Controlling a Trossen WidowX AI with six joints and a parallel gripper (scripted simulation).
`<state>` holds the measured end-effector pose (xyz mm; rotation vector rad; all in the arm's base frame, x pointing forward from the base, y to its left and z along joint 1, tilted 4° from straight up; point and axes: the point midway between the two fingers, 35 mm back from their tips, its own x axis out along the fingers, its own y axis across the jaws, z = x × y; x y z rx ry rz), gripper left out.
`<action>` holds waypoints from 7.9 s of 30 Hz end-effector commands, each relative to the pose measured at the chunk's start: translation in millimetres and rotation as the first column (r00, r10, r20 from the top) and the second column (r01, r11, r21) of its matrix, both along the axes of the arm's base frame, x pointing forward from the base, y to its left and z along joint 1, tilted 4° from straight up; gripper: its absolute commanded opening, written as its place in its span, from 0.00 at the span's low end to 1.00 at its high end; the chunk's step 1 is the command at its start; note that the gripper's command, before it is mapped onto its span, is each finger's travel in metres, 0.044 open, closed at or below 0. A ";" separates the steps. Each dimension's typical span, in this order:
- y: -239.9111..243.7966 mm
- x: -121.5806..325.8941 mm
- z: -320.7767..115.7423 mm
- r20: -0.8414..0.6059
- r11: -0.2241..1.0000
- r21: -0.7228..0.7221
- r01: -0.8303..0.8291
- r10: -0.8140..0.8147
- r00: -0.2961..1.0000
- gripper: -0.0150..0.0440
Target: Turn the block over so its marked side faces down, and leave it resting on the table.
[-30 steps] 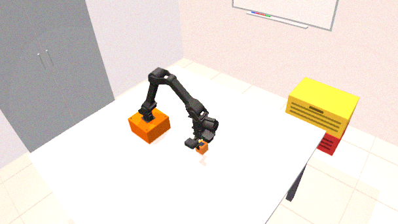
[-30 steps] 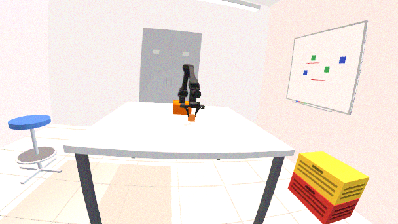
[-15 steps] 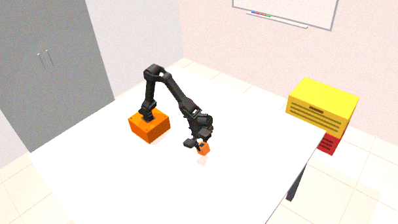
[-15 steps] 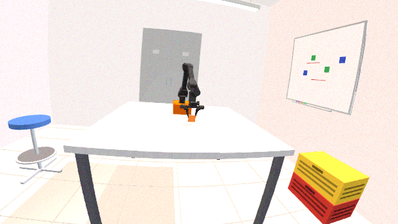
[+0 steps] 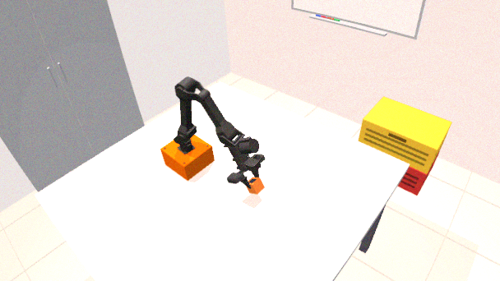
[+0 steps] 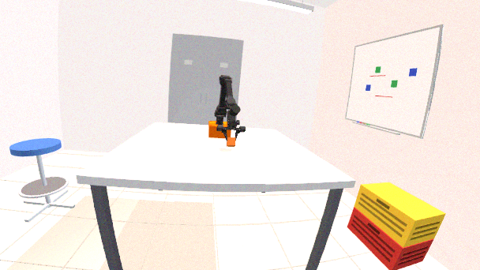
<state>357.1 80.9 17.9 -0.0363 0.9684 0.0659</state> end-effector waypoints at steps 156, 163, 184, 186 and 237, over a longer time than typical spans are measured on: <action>1.6 13.4 35.7 -0.478 0.999 -0.035 -0.001 -0.016 0.878 1.00; 1.4 14.5 19.8 -0.478 0.999 -0.036 -0.001 -0.016 0.878 1.00; 1.6 17.6 -8.7 -0.478 0.999 -0.036 -0.001 -0.016 0.878 1.00; 1.6 17.8 -11.9 -0.478 0.999 -0.036 -0.001 -0.016 0.878 1.00; 2.2 17.8 5.5 -0.386 0.999 -0.032 -0.002 -0.010 0.922 0.25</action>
